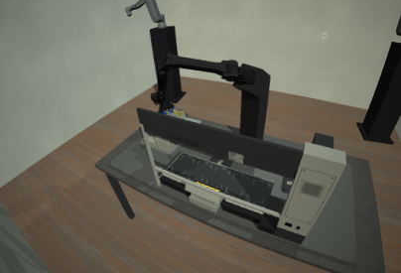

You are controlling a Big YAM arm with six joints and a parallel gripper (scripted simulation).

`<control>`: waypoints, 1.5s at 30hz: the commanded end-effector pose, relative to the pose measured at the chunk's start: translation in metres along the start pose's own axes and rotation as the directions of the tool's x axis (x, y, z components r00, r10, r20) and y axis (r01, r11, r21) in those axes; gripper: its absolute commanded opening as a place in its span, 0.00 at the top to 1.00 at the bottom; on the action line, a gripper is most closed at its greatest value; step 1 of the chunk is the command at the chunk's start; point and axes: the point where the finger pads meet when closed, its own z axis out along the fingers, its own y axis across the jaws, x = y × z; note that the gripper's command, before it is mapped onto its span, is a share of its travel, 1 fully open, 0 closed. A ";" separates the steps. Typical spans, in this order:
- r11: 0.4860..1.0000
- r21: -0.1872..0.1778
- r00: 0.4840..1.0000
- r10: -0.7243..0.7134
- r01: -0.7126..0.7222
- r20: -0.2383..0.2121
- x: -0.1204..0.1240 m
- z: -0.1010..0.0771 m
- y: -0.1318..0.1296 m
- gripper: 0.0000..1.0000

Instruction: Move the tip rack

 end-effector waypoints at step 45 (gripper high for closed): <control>1.000 0.003 1.000 -0.003 0.003 0.030 -0.012 -0.064 0.000 1.00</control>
